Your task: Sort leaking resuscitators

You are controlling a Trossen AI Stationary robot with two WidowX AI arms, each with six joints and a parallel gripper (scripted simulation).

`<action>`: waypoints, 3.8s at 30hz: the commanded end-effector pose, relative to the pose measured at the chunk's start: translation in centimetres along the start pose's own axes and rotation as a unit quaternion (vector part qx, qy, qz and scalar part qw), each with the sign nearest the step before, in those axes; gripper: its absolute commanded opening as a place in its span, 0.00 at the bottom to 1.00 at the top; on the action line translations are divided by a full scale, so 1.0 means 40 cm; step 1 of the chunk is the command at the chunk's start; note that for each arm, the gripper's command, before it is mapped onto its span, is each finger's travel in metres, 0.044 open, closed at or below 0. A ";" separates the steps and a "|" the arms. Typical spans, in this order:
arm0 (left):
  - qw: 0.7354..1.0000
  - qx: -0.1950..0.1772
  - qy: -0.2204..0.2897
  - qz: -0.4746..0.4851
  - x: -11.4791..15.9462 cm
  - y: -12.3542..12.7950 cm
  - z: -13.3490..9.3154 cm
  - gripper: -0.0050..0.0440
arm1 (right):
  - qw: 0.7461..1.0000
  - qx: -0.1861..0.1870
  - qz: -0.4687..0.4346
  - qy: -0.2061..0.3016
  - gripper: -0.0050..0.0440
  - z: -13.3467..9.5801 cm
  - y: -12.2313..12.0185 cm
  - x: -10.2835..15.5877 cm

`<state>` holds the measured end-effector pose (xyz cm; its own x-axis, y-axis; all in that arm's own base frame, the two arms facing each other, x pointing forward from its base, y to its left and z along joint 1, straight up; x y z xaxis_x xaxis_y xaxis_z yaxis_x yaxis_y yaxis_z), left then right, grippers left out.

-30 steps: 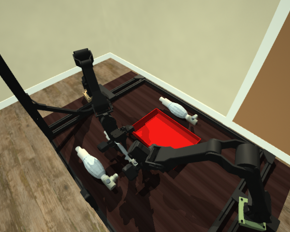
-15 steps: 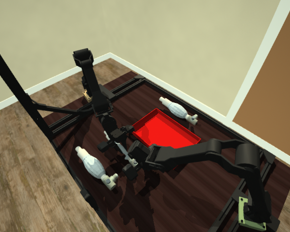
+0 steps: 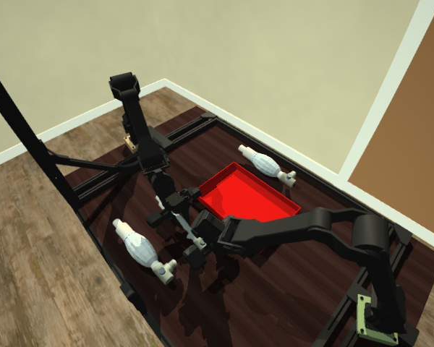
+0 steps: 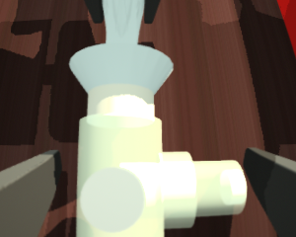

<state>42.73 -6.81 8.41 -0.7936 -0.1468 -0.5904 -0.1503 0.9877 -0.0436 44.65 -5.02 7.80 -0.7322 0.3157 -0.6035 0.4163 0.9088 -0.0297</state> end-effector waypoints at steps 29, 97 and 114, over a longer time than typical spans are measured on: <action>1.000 0.000 0.000 0.000 0.001 0.000 0.001 0.10 | 1.000 -0.009 -0.003 -0.017 1.00 -0.206 -0.011 -0.134; 1.000 0.000 0.001 -0.001 0.002 0.000 0.003 0.10 | 0.984 -0.129 -0.004 -0.123 1.00 -0.710 0.065 0.089; 1.000 0.000 0.002 0.000 0.002 0.001 0.003 1.00 | 1.000 -0.011 -0.002 -0.004 1.00 -0.676 0.046 0.128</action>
<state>42.71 -6.86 8.34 -0.7943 -0.1458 -0.5897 -0.1492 0.9879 -0.0433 27.07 5.68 26.20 -0.7308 0.3115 -0.6074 0.4033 0.9150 -0.0159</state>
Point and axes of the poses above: on each arm, the point midway between the two fingers, 35 mm back from their tips, its own z axis out along the fingers, its own y axis across the jaws, x = y × z, the point moved 9 cm from there along -z, back along the fingers, and after that the axes turned 4 degrees about -z, right-handed, at the moved point
